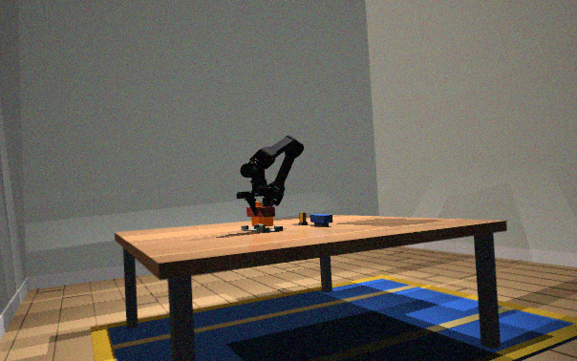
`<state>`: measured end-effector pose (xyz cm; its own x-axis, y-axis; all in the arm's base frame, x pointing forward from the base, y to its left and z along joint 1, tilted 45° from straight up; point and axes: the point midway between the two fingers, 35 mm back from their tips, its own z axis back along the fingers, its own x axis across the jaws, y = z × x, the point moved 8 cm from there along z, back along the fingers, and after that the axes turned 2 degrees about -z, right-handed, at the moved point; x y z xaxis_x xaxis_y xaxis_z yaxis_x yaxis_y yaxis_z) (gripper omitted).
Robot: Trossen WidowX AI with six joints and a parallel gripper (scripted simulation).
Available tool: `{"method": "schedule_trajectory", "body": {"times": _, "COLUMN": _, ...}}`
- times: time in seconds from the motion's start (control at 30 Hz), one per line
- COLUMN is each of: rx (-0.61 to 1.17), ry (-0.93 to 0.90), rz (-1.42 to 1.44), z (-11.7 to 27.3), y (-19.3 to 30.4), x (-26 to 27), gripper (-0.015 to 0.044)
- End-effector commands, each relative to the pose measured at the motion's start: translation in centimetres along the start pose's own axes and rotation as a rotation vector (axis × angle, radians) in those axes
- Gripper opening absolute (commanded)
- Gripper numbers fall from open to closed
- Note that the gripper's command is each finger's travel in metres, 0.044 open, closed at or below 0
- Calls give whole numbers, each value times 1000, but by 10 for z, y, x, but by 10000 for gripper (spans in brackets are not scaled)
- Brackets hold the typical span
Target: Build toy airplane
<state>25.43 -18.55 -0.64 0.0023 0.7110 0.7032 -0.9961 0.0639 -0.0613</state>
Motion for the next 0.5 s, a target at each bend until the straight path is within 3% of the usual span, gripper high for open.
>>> {"method": "schedule_trajectory", "body": {"times": 0.0, "rx": 0, "ry": 5, "rz": 2, "z": 0, "y": 1, "x": -2, "gripper": 195}}
{"method": "schedule_trajectory", "body": {"times": 0.47, "rx": 0, "ry": 5, "rz": 2, "z": -22, "y": 0, "x": -2, "gripper": 195}}
